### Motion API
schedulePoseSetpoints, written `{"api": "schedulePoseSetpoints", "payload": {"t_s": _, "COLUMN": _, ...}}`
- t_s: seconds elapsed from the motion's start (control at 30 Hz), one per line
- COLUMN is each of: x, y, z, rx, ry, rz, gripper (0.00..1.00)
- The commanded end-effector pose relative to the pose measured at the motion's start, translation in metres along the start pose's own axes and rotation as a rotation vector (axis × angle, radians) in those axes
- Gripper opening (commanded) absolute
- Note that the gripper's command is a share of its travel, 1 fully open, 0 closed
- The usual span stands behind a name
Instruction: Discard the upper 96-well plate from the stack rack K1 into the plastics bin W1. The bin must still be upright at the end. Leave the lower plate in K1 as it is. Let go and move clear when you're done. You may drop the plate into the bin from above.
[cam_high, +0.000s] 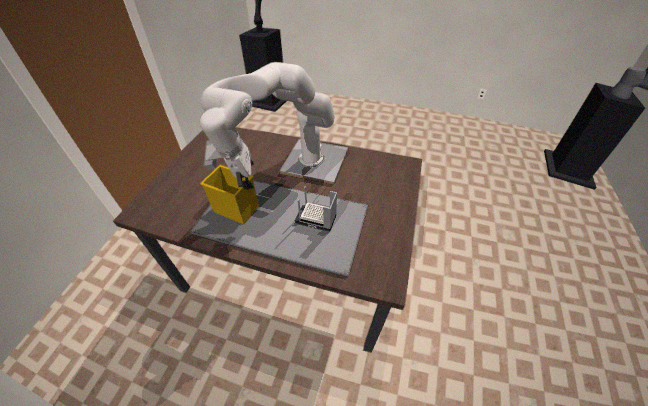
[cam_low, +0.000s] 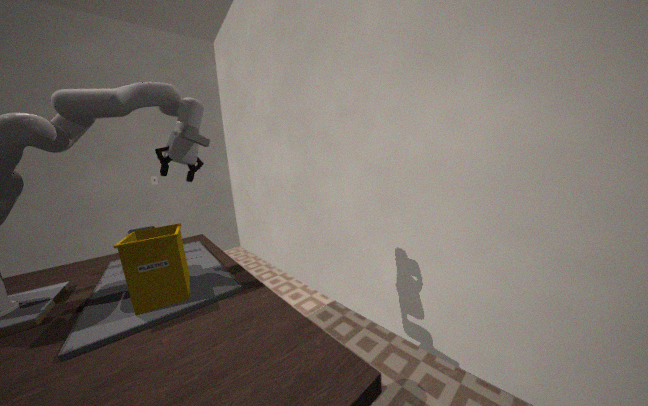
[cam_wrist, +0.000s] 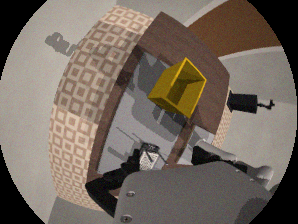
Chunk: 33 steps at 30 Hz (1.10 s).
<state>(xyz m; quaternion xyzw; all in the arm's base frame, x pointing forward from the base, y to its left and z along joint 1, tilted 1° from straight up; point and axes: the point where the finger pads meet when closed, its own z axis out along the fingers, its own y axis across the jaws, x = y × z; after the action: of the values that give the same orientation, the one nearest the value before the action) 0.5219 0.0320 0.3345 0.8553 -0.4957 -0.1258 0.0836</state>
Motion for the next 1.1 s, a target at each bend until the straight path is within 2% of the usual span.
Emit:
{"api": "schedulePoseSetpoints", "payload": {"t_s": 0.0, "x": 0.0, "y": 0.0, "z": -0.002, "rx": 0.004, "ry": 0.002, "rz": 0.0, "gripper": 1.0}}
{"api": "schedulePoseSetpoints", "payload": {"t_s": 0.53, "x": 0.0, "y": 0.0, "z": -0.002, "rx": 0.004, "ry": 0.002, "rz": 0.0, "gripper": 1.0}}
{"api": "schedulePoseSetpoints", "payload": {"t_s": 0.8, "x": 0.001, "y": 0.017, "z": 0.009, "rx": 0.07, "ry": 0.042, "rz": -0.255, "gripper": 1.0}}
{"api": "schedulePoseSetpoints", "payload": {"t_s": 1.07, "x": -0.001, "y": 0.031, "z": 0.024, "rx": 0.11, "ry": 0.084, "rz": -0.452, "gripper": 1.0}}
